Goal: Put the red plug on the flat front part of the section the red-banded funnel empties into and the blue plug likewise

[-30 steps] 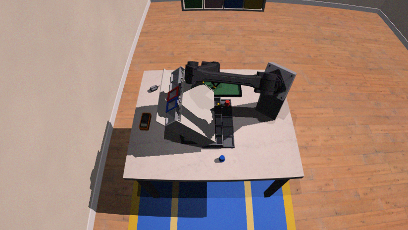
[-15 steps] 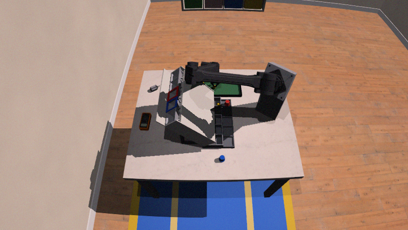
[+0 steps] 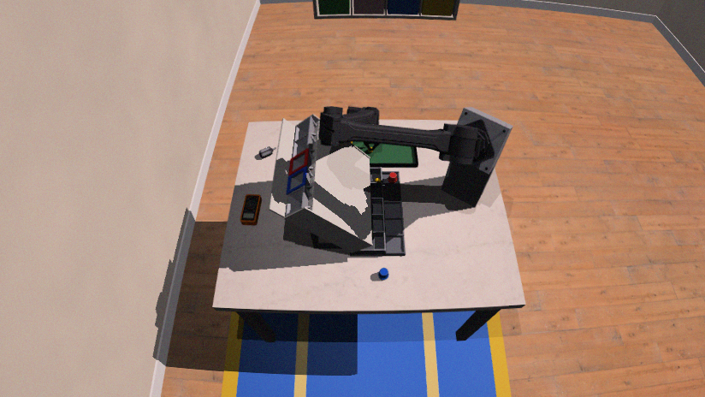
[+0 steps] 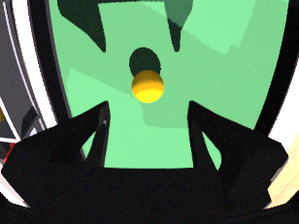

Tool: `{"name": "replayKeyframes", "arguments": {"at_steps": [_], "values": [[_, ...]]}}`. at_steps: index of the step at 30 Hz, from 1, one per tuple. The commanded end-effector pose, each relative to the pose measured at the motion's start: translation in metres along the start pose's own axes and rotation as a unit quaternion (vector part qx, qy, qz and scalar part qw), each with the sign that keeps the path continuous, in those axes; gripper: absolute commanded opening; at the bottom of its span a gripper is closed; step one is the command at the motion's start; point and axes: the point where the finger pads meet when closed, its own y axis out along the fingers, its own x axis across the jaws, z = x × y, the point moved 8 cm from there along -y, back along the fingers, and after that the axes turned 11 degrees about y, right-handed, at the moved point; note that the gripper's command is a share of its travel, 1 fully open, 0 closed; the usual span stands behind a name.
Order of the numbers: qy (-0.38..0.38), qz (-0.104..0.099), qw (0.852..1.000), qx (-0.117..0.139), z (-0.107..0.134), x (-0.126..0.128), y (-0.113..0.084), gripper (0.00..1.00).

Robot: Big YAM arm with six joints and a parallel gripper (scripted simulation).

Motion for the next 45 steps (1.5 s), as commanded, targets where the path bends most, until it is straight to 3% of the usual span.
{"name": "replayKeyframes", "arguments": {"at_steps": [1, 11, 45], "values": [[-0.004, 0.003, 1.000, -0.011, -0.007, -0.001, -0.004, 0.56], [-0.010, 0.000, 1.000, -0.004, -0.010, 0.007, 0.006, 0.56], [-0.010, 0.000, 1.000, -0.003, -0.008, 0.008, 0.006, 0.56]]}}
